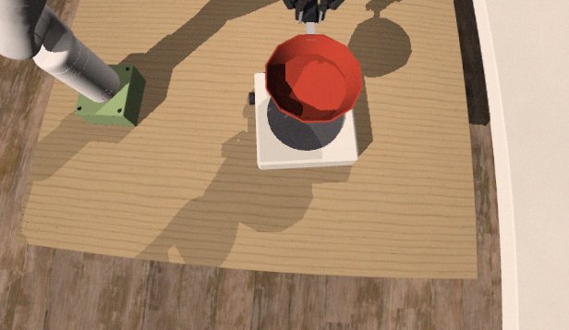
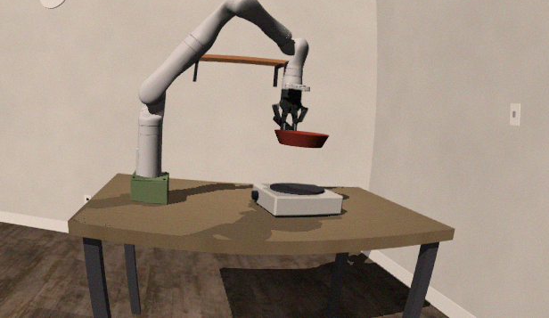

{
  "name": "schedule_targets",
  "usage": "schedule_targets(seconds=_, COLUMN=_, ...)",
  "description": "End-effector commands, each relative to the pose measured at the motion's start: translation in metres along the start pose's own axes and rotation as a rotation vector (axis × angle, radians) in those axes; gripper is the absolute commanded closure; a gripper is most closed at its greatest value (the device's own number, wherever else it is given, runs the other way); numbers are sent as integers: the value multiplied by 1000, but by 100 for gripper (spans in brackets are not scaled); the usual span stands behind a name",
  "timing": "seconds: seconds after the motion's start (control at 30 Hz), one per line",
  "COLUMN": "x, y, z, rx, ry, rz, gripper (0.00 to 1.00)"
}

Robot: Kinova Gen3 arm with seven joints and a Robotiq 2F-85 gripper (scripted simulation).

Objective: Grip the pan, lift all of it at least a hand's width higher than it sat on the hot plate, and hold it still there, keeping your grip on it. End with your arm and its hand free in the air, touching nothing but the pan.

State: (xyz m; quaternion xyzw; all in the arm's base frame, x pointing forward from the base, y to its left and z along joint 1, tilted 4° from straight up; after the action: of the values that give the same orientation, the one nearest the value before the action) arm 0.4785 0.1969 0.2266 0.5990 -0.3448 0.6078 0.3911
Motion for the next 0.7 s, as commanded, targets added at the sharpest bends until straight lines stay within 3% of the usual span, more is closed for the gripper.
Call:
schedule_targets(seconds=0.0, x=8, y=-1, z=0, rx=-1, ry=2, rz=9, gripper=100)
schedule_targets(seconds=0.67, x=42, y=-1, z=0, rx=-1, ry=1, rz=9, gripper=100)
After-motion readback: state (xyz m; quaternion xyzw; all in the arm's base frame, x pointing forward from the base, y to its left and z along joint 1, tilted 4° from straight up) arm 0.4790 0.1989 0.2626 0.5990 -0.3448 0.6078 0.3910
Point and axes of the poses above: the point where the finger pads meet when closed, its own x axis back along the fingers, its own y axis across the jaws, z = x × y, the point moved 6 cm from there along x, back along the fingers, and after that the axes turned 12 degrees about x, right-handed, at the moved point
